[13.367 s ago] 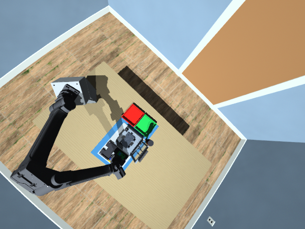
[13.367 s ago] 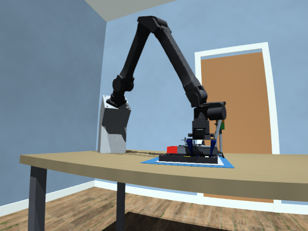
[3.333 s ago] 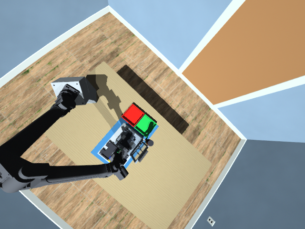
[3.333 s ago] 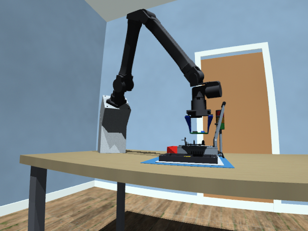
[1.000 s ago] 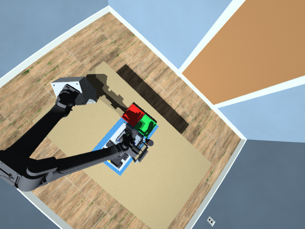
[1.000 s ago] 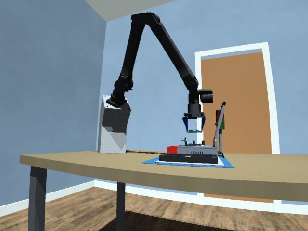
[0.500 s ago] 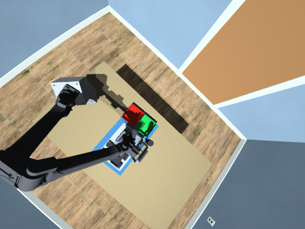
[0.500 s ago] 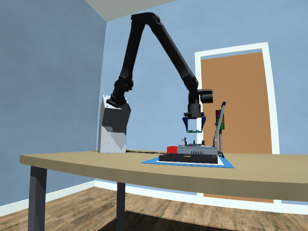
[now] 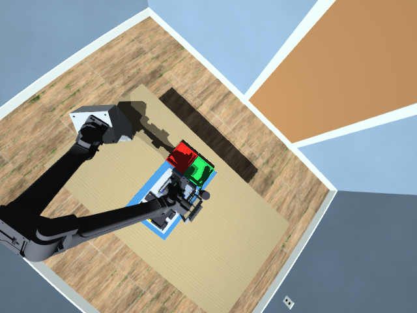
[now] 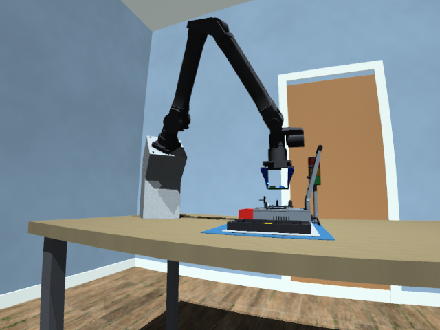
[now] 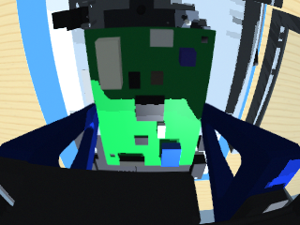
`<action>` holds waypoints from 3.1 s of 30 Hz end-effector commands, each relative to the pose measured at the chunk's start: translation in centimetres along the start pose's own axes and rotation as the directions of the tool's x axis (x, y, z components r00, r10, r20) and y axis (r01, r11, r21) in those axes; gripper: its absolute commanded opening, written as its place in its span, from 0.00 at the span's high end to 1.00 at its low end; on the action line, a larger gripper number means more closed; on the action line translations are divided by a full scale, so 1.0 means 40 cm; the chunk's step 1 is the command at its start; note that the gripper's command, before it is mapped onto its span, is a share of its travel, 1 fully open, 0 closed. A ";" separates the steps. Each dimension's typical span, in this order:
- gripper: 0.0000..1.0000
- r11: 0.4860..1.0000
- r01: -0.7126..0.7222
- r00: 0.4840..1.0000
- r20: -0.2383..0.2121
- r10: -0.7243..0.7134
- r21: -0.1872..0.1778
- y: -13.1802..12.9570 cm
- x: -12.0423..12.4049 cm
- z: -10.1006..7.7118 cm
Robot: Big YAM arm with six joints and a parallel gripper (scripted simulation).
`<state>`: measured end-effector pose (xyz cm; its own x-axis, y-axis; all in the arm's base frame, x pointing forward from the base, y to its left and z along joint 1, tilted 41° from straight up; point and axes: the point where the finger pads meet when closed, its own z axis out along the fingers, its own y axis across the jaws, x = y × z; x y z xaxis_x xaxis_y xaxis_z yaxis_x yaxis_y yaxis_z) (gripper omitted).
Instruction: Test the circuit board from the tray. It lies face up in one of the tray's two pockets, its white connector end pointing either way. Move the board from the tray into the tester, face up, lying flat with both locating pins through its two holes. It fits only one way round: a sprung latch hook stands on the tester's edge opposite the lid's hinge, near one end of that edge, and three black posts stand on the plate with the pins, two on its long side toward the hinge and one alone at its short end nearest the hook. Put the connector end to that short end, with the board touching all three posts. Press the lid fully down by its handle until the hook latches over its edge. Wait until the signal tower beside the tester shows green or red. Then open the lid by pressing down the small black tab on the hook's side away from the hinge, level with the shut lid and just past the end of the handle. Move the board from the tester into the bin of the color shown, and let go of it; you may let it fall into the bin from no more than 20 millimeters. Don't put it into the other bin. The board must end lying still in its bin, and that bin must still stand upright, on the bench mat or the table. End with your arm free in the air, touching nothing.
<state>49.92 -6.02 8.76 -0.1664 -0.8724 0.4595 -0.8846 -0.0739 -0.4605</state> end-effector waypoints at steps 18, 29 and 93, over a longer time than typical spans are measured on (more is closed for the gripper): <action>0.28 1.000 0.001 1.000 0.004 -0.001 0.011 -0.005 -0.019 0.003; 0.28 1.000 -0.004 1.000 -0.001 0.004 0.006 -0.007 0.004 0.036; 0.28 1.000 -0.008 1.000 0.003 0.008 0.026 -0.029 0.001 0.108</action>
<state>51.74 -8.27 5.07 -0.1700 -0.8709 0.4612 -0.8852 -0.0707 -0.4598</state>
